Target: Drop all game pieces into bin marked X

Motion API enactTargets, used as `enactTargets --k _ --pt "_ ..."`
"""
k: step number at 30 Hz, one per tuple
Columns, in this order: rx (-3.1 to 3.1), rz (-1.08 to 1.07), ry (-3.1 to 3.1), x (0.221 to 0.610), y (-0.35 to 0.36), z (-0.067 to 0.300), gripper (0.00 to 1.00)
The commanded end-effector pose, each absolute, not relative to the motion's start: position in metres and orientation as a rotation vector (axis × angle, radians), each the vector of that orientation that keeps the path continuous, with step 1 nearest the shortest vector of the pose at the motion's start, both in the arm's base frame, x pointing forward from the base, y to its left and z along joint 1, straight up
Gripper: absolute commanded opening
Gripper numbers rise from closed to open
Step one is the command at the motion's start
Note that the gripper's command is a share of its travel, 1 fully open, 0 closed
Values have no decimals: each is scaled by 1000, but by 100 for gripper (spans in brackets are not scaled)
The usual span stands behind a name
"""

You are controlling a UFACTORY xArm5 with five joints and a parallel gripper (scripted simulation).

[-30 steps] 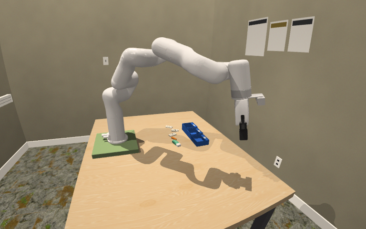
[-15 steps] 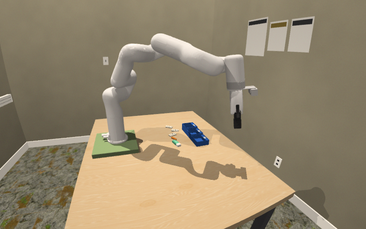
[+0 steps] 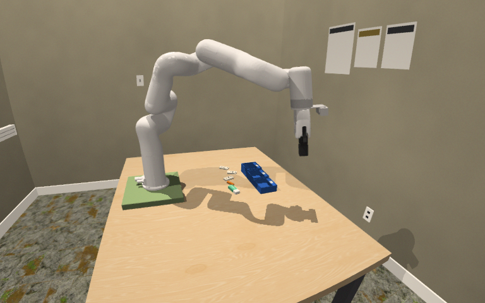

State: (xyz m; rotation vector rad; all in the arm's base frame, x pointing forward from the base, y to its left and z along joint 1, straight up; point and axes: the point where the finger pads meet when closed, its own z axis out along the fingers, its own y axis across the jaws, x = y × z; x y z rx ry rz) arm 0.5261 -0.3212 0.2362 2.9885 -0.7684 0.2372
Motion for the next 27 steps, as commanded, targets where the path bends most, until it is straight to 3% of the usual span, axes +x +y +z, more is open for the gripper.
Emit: enactTargets --k 1,27 --pt "3020 221 -685 526 -293 243 9" --pt "3101 133 -397 502 -163 256 9"
